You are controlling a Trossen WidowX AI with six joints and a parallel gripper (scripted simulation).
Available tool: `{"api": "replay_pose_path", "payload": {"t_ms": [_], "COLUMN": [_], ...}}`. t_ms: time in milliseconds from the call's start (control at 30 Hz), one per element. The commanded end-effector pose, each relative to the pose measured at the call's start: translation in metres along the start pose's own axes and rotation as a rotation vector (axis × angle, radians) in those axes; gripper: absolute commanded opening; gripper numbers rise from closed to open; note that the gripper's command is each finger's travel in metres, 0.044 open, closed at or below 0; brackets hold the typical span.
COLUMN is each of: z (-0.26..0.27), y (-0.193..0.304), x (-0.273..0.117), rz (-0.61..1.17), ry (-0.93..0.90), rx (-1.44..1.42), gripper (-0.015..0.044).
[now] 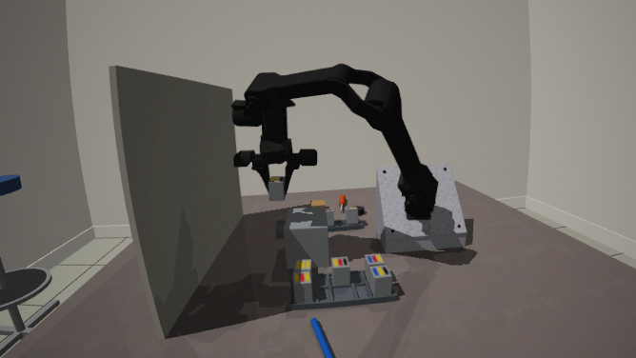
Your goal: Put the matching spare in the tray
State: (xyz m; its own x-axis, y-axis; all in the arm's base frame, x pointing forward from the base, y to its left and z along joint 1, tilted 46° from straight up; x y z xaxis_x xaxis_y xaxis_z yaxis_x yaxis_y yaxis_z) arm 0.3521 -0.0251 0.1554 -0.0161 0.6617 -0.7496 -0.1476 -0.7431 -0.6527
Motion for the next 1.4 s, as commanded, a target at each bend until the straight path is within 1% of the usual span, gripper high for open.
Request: {"api": "replay_pose_path", "payload": {"t_ms": [0,567,1100,1367], "z": [-0.013,-0.044,-0.050,-0.051], "y": [0.025,0.118,0.211,0.215], "x": [-0.002,0.010,0.031,0.034], "rz": [0.009,-0.008,-0.046,-0.048], "ry": [0.004,-0.021,-0.042,-0.042], "rx": [-0.004,-0.034,-0.070,-0.071], "gripper": [0.0000,0.0000,0.0000,0.0000]}}
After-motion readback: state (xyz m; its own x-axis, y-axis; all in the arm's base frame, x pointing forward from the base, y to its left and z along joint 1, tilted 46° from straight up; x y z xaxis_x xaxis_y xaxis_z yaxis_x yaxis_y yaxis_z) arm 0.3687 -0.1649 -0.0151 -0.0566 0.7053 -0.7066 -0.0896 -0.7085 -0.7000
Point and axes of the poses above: the point midway between the two fingers, 35 mm back from their tips, its own x axis out along the fingers, its own z axis across the jaws, y = z × x, the point moved 4 cm from there along -x, back along the fingers, and after that the axes turned 13 degrees about x, right-handed, at the moved point
